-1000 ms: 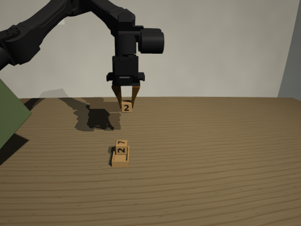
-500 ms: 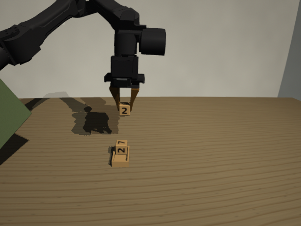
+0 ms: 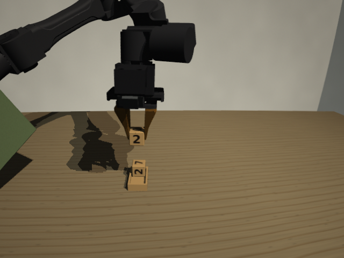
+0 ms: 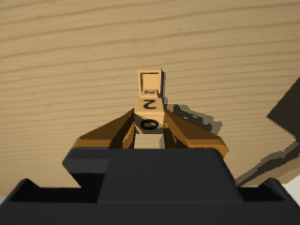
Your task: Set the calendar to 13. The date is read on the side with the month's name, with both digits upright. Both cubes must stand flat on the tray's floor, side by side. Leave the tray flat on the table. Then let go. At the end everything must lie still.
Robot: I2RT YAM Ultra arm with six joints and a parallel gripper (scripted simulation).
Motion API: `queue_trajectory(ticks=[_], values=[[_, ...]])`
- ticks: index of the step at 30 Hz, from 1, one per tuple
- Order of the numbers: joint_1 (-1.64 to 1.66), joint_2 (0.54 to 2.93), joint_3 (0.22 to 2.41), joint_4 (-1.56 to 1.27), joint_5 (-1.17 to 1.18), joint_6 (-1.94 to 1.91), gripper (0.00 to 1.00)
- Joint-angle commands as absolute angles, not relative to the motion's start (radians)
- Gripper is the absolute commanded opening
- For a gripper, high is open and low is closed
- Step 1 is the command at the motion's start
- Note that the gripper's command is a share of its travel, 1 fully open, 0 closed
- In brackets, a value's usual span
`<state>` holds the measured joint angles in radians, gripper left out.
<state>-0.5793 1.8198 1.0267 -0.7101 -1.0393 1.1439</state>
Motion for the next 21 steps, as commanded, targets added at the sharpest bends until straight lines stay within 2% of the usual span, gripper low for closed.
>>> queue_trajectory(ticks=[1, 21], values=[[-0.590, 1.816, 1.030, -0.716, -1.041, 1.122, 0.26], [-0.529, 1.824, 0.985, -0.562, -1.033, 1.240, 0.26]])
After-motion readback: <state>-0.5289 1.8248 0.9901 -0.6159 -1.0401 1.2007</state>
